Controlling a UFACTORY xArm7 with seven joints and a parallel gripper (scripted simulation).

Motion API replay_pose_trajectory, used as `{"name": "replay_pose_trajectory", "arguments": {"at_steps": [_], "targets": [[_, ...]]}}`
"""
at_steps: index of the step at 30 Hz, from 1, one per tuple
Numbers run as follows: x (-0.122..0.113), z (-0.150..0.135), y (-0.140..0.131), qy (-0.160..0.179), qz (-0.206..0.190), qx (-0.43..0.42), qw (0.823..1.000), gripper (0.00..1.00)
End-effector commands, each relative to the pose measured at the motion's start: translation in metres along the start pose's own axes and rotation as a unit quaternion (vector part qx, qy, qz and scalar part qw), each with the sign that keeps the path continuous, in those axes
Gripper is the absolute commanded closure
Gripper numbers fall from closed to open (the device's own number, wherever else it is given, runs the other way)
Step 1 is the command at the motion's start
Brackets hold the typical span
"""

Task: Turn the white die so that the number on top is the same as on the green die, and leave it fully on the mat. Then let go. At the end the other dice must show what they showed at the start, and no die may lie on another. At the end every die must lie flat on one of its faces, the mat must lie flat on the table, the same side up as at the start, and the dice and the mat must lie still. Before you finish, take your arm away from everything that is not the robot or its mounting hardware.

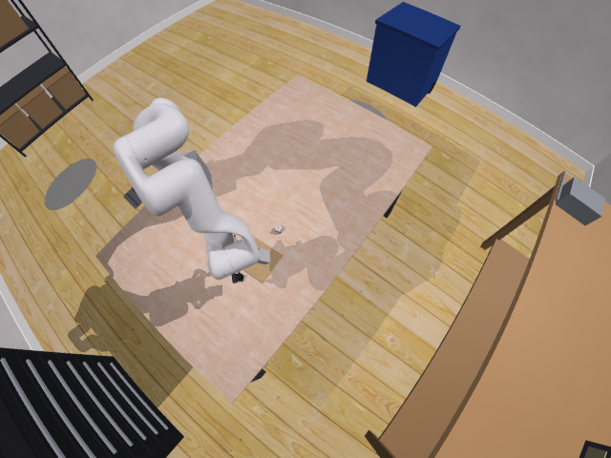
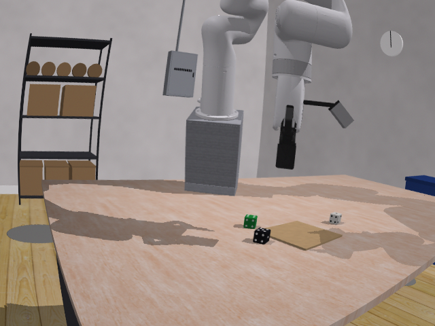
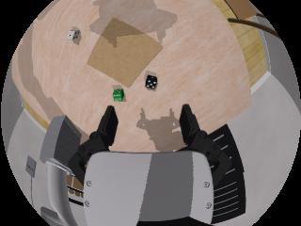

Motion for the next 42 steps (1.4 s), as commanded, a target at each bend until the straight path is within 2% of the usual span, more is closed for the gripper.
{"name": "replay_pose_trajectory", "arguments": {"at_steps": [1, 6, 8, 15, 19, 42], "targets": [[0.003, 0.001, 0.0, -0.001, 0.001, 0.0, 1.0, 0.0], [0.029, 0.001, 0.0, -0.001, 0.001, 0.0, 1.0, 0.0], [0.029, 0.001, 0.0, -0.001, 0.001, 0.0, 1.0, 0.0], [0.083, 0.002, -0.002, -0.001, 0.001, 0.0, 1.0, 0.0], [0.1, 0.002, -0.003, -0.001, 0.001, 0.0, 1.0, 0.0], [0.104, 0.002, -0.003, -0.001, 0.001, 0.0, 1.0, 0.0]]}}
Point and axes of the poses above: the point where the finger pads meet when closed, its own x axis out along the fingers, its own z axis across the jaws, y = z × x, the point moved 9 cm from there along -x, back along the fingers, and after that the axes turned 1 degree about x, right-handed, at the moved point
